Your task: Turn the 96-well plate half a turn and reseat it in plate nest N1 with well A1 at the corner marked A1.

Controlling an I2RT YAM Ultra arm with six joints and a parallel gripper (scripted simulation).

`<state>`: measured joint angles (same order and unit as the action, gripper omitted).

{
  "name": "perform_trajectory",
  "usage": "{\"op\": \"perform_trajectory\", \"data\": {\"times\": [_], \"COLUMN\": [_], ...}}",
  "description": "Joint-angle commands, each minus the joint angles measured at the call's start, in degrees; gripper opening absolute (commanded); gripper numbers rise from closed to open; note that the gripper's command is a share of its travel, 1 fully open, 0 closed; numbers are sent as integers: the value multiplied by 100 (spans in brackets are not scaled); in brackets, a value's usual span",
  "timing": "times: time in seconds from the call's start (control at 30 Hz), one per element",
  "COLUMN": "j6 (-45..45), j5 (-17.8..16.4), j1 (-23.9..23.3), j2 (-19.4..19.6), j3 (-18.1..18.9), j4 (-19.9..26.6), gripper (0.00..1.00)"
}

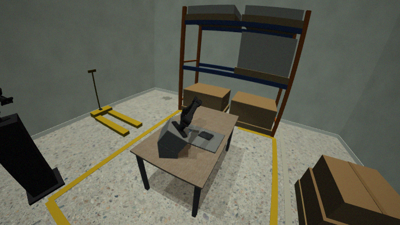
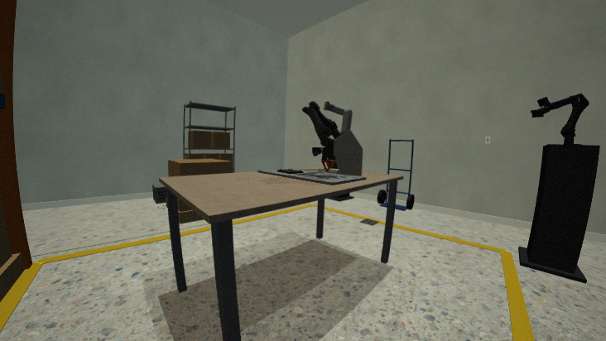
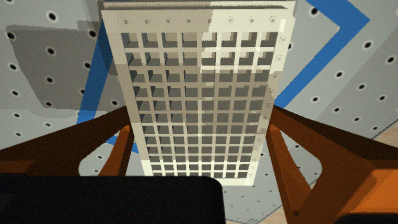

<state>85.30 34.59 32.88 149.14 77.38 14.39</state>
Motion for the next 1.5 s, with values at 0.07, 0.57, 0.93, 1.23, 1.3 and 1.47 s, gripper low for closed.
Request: {"op": "perform_trajectory", "data": {"times": [0.07,0.57,0.93,1.23,1.3,1.47], "j6": [-64,-153,-215,-276,-289,-308], "j5": [24,18,14,9,8,6], "j1": [18,-55,-106,-156,-167,-183], "j2": [-11,121,213,307,327,358], "j3": [31,81,119,160,170,185], "j4": [-74,-207,-296,-382,-401,-427], "gripper": [0,0,0,0,0,0]}}
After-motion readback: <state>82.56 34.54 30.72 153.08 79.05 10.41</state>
